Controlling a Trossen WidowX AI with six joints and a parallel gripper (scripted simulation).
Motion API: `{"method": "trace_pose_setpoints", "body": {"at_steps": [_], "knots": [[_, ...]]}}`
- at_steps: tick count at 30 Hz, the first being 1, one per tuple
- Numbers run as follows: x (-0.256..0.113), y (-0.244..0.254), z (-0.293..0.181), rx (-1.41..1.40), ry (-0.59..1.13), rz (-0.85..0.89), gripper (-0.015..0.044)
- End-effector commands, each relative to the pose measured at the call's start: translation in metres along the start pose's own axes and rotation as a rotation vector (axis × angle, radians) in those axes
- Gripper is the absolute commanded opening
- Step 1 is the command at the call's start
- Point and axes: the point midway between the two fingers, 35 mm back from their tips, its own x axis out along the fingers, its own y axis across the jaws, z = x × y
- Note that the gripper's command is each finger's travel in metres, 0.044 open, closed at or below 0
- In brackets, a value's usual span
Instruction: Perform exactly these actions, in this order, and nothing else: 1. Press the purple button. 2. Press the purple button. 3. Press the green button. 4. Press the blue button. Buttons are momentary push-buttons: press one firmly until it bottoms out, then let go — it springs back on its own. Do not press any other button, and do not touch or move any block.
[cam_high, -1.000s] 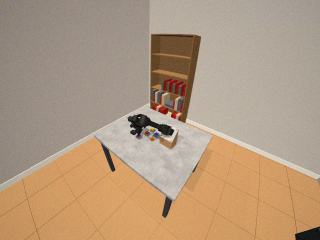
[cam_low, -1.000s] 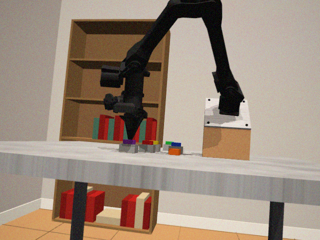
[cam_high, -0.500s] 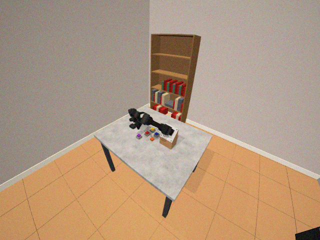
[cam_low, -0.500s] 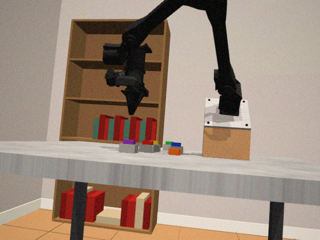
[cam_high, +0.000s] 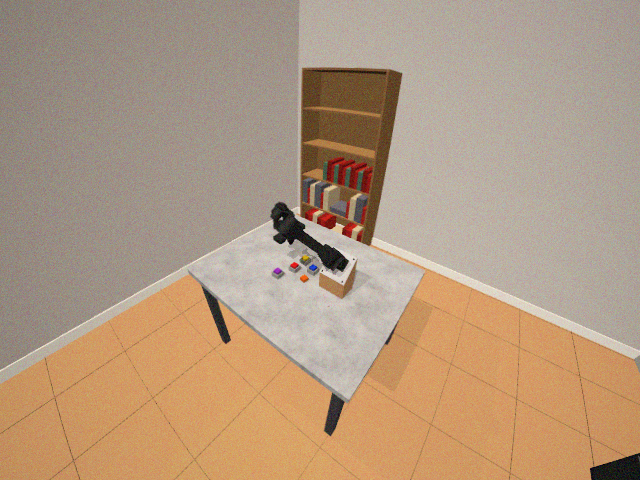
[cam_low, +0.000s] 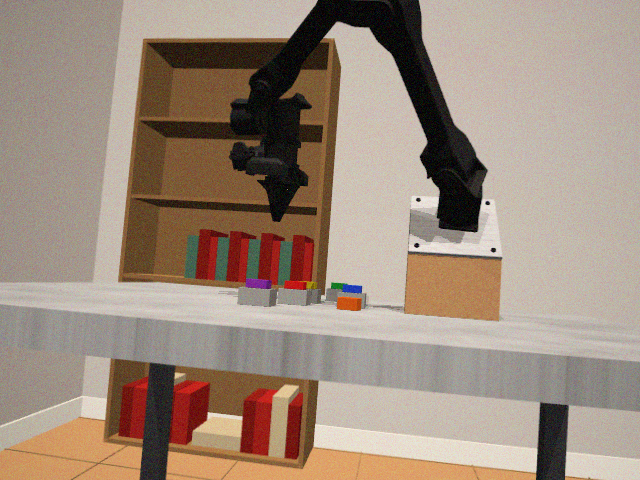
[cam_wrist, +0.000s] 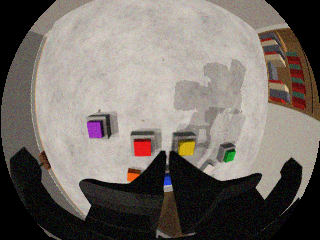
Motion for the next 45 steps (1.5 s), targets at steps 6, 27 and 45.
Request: {"method": "trace_pose_setpoints", "body": {"at_steps": [6,27,45], "knots": [[0.009,-0.137,-0.031,-0.023,0.022,0.008,0.0020],[0.092,-0.210,-0.087,-0.066,0.018,0.080,0.0020],[0.112,-0.208,-0.087,-0.066,0.018,0.080,0.0020]]}}
